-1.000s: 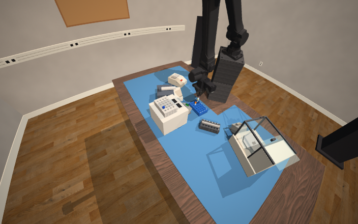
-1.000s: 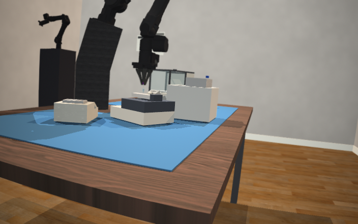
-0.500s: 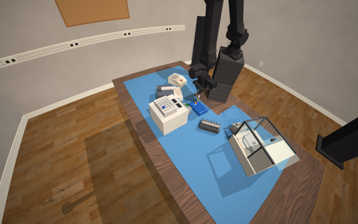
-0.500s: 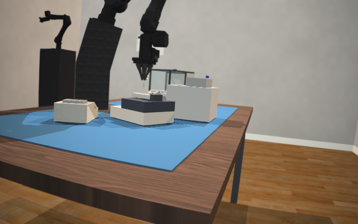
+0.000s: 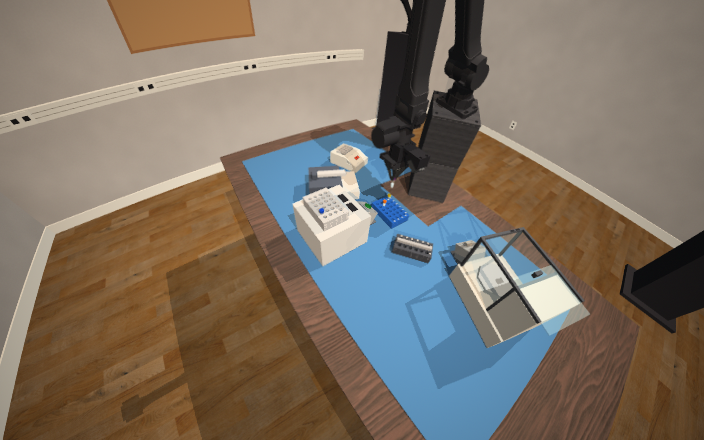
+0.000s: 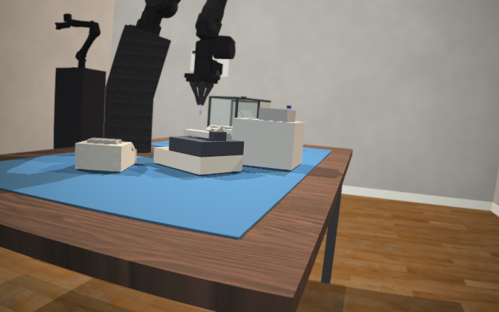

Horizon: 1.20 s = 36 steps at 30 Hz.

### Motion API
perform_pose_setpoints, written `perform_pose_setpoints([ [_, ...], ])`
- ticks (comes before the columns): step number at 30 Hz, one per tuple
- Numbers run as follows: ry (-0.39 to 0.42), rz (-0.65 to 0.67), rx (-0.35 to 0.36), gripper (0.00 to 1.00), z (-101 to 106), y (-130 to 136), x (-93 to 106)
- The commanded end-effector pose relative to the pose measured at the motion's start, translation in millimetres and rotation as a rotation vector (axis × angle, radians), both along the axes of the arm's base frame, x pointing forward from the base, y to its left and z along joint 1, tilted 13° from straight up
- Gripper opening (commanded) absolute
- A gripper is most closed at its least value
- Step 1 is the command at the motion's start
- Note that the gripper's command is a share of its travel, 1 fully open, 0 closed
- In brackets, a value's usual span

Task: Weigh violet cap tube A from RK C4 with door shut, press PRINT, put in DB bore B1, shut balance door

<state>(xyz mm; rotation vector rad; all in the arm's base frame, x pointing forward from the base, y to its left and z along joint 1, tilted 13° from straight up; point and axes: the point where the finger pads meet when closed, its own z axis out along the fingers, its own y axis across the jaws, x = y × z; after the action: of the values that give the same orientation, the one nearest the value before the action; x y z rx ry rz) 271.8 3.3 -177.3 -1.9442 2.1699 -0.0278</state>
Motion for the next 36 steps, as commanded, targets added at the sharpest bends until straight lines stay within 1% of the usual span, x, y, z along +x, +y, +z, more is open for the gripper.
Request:
perform_pose_setpoints([
  [1, 0.002, 0.005, 0.000, 0.09, 9, -3, -6.1],
  [6, 0.001, 0.006, 0.000, 0.09, 14, -4, -6.6],
  [7, -0.003, 0.022, -0.001, 0.09, 15, 0, -4.4],
  [11, 0.000, 0.005, 0.000, 0.09, 22, -5, -7.3],
  [21, -0.003, 0.006, -0.001, 0.09, 38, -8, -8.6],
  [23, -0.003, 0.006, -0.001, 0.09, 38, -8, -8.6],
  [24, -0.008, 0.022, -0.001, 0.09, 40, -4, -5.9],
  [26, -0.004, 0.014, -0.001, 0.09, 42, -7, -8.9],
  [36, -0.008, 0.006, -0.001, 0.09, 59, -12, -10.1],
])
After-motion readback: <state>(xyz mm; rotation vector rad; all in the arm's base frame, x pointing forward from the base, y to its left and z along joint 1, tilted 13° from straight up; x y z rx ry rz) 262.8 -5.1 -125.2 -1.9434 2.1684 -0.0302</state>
